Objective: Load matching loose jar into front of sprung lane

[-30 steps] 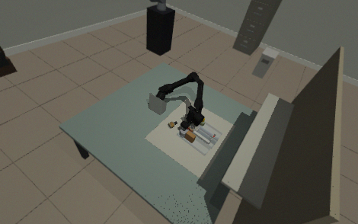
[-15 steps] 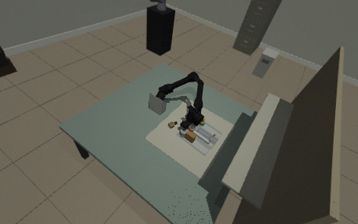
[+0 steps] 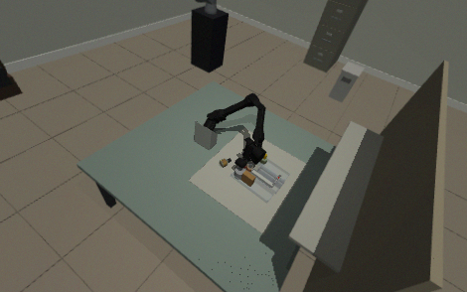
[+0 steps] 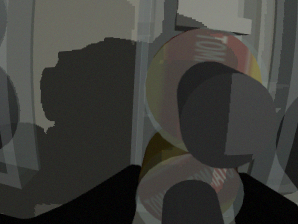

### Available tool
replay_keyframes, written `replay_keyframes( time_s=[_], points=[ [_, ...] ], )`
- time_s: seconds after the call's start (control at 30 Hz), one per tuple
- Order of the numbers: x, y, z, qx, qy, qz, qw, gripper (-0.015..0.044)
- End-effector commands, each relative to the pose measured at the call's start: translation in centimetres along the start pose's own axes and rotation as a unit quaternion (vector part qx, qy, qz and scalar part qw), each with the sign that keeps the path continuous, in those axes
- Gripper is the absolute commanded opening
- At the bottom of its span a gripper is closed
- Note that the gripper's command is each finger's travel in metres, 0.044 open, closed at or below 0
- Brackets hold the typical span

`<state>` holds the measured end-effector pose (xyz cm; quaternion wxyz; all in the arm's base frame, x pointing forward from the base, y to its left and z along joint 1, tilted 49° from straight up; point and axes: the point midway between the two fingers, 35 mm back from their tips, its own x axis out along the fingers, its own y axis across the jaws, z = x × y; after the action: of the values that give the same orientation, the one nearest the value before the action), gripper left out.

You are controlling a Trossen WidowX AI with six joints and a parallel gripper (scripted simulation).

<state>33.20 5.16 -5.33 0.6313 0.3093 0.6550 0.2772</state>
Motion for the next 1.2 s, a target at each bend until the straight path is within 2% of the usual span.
replay_keyframes(
  time_s=[0.0, 0.23, 0.7, 1.17],
  points=[
    [0.0, 0.0, 0.0, -0.001, 0.0, 0.001, 1.0, 0.0105],
    [0.0, 0.0, 0.0, -0.001, 0.0, 0.001, 1.0, 0.0289],
    [-2.0, 0.0, -0.1, -0.001, 0.0, 0.0, 1.0, 0.029],
    [-2.2, -0.2, -4.3, -0.001, 0.001, 0.0, 1.0, 0.029]
  ],
)
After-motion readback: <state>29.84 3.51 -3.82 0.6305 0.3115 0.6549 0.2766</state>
